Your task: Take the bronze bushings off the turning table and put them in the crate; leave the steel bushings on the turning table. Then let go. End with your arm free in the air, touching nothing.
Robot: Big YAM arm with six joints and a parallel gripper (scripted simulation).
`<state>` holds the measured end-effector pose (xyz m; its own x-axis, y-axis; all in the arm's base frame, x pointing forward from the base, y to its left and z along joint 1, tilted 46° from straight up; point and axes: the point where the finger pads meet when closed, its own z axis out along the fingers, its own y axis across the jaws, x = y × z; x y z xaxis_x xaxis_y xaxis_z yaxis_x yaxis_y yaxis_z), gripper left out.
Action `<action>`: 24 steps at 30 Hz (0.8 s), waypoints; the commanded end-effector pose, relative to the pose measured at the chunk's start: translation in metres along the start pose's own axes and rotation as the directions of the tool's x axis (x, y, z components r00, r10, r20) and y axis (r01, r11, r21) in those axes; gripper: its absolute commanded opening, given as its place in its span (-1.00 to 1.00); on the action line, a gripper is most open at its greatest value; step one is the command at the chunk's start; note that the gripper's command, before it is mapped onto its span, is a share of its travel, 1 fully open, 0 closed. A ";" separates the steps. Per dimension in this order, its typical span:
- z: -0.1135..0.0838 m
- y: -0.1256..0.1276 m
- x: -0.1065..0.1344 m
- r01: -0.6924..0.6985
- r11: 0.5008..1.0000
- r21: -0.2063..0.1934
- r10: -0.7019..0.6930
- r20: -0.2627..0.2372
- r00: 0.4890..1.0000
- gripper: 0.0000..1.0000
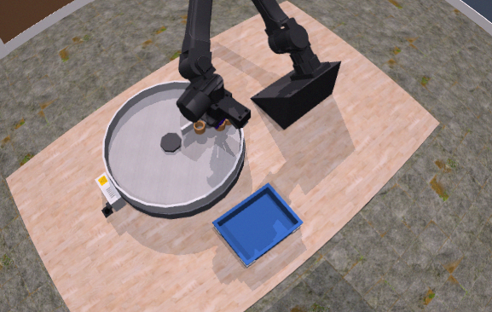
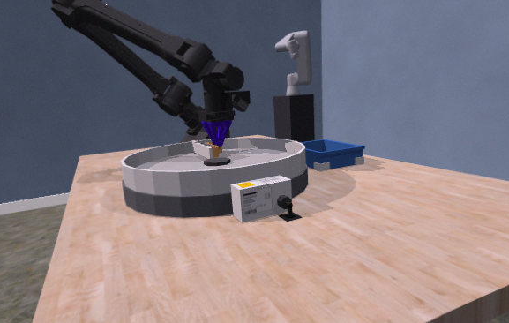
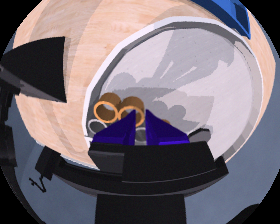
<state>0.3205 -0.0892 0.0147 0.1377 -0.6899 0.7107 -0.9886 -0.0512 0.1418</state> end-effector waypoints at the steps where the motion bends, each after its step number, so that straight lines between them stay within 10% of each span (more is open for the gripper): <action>1: -0.011 -0.024 0.017 -0.047 0.997 0.055 0.047 0.005 0.999 -0.75; 24: -0.005 -0.016 0.008 -0.018 0.999 0.037 0.018 0.003 1.000 -0.75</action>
<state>0.3244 -0.0905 0.0166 0.1331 -0.6904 0.7111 -0.9898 -0.0552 0.1317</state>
